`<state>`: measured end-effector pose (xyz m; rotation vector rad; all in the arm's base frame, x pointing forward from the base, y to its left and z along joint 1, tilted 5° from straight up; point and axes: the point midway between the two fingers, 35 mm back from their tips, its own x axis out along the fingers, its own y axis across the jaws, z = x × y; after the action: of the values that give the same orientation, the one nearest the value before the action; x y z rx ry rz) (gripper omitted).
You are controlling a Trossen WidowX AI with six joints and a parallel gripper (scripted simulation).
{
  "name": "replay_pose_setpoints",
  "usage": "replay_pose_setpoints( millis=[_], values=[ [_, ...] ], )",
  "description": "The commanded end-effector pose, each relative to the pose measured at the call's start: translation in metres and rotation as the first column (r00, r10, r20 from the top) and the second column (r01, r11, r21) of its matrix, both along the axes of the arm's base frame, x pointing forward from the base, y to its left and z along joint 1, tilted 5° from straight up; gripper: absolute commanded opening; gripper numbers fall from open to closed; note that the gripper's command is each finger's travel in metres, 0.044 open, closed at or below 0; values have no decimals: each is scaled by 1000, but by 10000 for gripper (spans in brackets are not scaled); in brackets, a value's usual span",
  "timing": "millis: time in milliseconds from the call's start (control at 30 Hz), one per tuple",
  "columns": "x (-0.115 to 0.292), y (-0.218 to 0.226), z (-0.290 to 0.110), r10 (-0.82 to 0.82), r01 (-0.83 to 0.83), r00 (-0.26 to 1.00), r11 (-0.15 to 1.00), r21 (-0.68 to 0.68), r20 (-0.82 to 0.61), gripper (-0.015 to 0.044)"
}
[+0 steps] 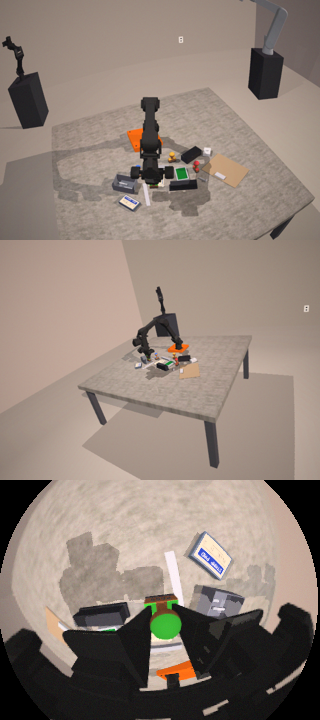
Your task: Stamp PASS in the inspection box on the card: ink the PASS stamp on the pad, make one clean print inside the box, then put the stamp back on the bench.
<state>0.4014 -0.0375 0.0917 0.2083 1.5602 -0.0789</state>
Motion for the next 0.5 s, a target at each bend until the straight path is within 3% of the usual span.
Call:
replay_pose_setpoints(
  millis=[0,467],
  values=[
    [0,0,2,4,-4,1000,1000,4,0,0],
    [-7,18,10,4,-4,1000,1000,5,-1,0]
  ],
)
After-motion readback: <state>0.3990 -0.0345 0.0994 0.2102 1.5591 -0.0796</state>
